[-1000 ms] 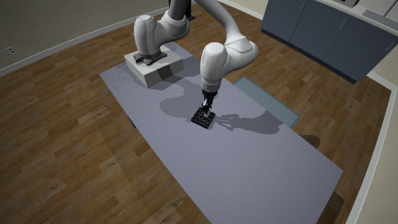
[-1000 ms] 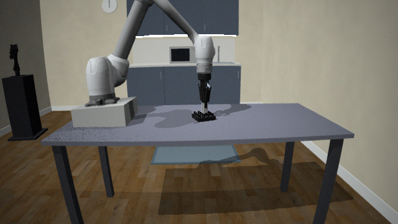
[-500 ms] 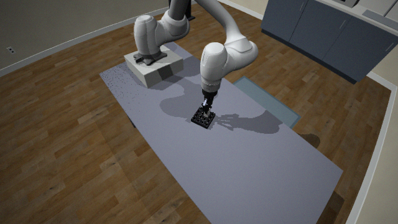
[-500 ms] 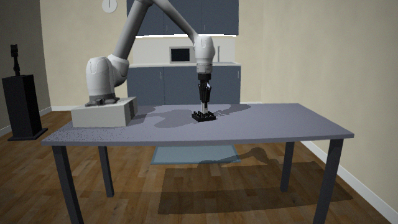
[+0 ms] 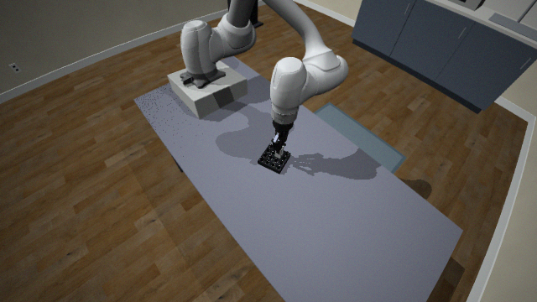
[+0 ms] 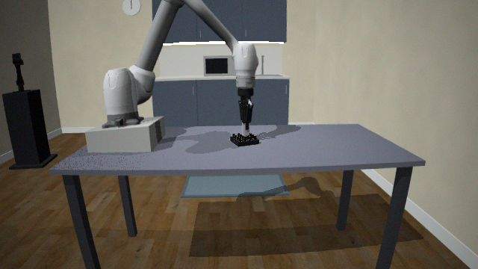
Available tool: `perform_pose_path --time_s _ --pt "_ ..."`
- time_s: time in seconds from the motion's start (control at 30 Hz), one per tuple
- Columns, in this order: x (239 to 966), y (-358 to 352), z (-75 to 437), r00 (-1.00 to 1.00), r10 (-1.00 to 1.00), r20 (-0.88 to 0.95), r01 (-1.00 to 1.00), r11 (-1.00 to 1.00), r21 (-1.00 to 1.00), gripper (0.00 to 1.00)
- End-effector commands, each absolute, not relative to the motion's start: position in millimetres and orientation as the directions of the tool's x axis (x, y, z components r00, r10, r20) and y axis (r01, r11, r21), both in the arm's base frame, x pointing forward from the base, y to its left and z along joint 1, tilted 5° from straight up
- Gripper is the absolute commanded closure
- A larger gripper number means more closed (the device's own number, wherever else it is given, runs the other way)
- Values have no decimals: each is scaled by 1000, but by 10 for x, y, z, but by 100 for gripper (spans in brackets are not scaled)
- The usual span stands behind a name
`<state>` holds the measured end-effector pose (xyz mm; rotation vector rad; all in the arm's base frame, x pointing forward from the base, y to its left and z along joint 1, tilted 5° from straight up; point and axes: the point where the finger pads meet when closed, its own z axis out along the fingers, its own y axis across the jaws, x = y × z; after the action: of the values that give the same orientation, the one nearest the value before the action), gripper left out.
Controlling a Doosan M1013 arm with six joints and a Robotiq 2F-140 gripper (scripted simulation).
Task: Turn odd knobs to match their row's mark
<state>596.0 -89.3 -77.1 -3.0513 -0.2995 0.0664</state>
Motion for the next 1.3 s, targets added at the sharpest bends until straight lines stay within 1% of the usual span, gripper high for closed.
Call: perform_pose_path --time_s 0.0,0.37,0.43,0.93,1.0,1.27 --pt "5961 -893 -770 985 171 -38 168 -983 -78 95" --pt "5961 -893 -770 998 31 -48 27 -997 -72 95" --pt "5961 -893 -770 998 31 -48 27 -997 -72 95" --pt "5961 -893 -770 957 -283 -68 -287 -956 -53 95" --pt "5961 -893 -770 957 -283 -68 -287 -956 -53 95" --pt "5961 -893 -770 877 -475 -78 -479 -877 -38 95"
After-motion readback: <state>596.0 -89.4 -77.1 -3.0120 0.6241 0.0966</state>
